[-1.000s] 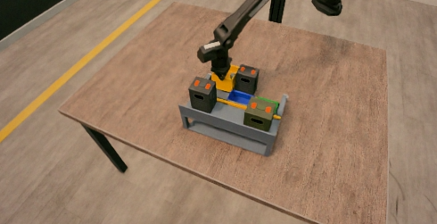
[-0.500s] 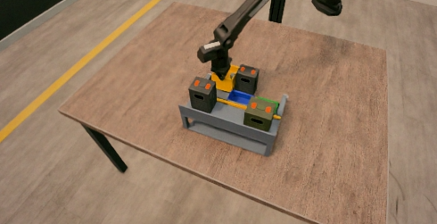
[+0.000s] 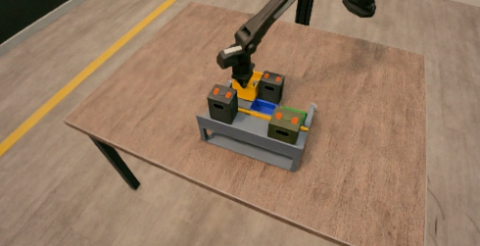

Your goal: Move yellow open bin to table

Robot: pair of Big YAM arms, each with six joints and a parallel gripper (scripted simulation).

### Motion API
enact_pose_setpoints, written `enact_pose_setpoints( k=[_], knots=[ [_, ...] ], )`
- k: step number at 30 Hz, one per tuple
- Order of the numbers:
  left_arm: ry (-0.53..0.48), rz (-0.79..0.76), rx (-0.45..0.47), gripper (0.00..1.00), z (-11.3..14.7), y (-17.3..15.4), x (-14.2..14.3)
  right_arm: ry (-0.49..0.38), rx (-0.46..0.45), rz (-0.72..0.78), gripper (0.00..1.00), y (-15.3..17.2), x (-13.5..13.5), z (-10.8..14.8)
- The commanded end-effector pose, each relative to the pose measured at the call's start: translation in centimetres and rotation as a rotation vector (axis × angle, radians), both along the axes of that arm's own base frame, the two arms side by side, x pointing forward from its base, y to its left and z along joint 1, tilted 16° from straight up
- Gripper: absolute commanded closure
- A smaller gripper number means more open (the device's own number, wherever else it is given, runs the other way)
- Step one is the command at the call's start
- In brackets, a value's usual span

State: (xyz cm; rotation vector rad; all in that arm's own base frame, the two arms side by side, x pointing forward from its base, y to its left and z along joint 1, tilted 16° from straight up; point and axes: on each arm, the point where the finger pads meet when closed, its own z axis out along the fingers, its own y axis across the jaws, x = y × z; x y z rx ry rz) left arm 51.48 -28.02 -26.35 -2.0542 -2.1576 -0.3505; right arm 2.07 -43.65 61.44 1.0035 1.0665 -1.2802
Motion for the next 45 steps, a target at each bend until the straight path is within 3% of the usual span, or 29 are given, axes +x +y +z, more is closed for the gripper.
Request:
enact_pose_setpoints(
  k=[1,45],
  knots=[
    [-0.008,0.006,-0.004,0.92,0.49,0.4,0.73,-0.014,-0.041,-0.003,0.0,0.94,-0.36,1.2],
    [-0.011,0.002,-0.009,0.94,0.98,-0.01,0.74,-0.014,-0.041,-0.003,0.0,0.94,-0.36,1.2]
  ],
)
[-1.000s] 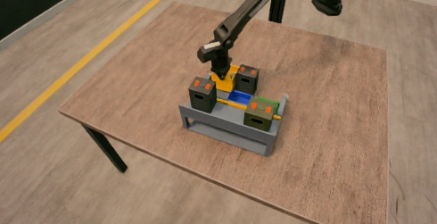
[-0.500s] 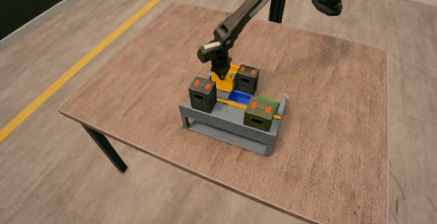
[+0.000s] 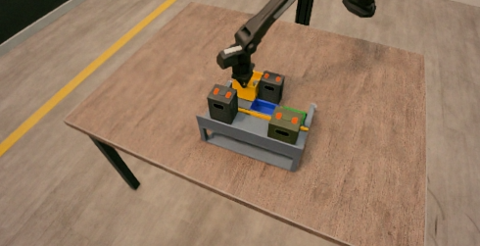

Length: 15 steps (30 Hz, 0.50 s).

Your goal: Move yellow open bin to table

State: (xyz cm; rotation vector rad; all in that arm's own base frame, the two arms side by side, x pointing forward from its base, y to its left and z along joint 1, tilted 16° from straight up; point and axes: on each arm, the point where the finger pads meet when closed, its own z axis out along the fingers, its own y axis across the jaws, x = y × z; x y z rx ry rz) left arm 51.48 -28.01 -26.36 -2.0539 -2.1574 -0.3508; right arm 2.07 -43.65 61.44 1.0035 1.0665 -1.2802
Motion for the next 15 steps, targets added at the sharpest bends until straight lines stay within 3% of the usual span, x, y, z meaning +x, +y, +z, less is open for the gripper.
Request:
enact_pose_setpoints(
  k=[1,15],
  knots=[
    [-0.011,0.001,-0.01,0.94,1.0,-0.04,0.74,-0.014,-0.041,-0.003,0.0,0.94,-0.36,1.2],
    [-0.012,0.0,-0.012,0.95,1.15,-0.16,0.75,-0.014,-0.041,-0.003,0.0,0.94,-0.36,1.2]
  ],
)
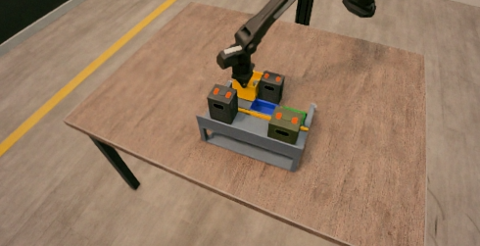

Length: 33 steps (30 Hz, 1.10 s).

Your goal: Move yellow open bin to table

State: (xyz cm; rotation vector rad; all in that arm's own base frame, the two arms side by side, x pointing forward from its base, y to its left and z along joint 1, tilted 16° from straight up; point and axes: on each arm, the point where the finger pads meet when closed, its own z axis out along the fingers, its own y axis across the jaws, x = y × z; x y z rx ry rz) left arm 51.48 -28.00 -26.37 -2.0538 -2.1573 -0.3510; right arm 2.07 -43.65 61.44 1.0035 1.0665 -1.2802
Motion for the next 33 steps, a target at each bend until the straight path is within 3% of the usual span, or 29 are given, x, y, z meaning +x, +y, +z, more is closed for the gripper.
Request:
enact_pose_setpoints(
  k=[1,33],
  knots=[
    [-0.012,0.0,-0.012,0.95,1.18,-0.18,0.75,-0.014,-0.041,-0.003,0.0,0.94,-0.36,1.2],
    [-0.029,-0.003,-0.025,0.97,1.94,-0.98,1.56,-0.014,-0.041,-0.003,0.0,0.94,-0.36,1.2]
  ],
)
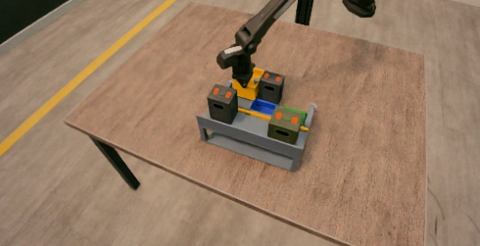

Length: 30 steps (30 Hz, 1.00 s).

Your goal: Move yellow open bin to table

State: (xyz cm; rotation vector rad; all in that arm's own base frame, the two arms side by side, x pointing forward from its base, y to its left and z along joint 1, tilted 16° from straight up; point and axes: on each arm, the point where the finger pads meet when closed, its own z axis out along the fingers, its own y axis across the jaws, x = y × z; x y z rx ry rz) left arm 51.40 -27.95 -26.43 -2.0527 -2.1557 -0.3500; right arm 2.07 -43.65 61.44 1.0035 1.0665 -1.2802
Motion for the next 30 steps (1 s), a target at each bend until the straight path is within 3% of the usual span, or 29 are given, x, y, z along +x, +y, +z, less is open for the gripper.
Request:
enact_pose_setpoints(
  k=[1,30],
  knots=[
    [-0.031,-0.003,-0.027,0.97,2.04,-1.07,1.67,-0.014,-0.041,-0.003,0.0,0.94,-0.36,1.2],
    [-0.046,-0.006,-0.038,1.0,2.73,-1.75,2.3,-0.014,-0.041,-0.003,0.0,0.94,-0.36,1.2]
  ],
)
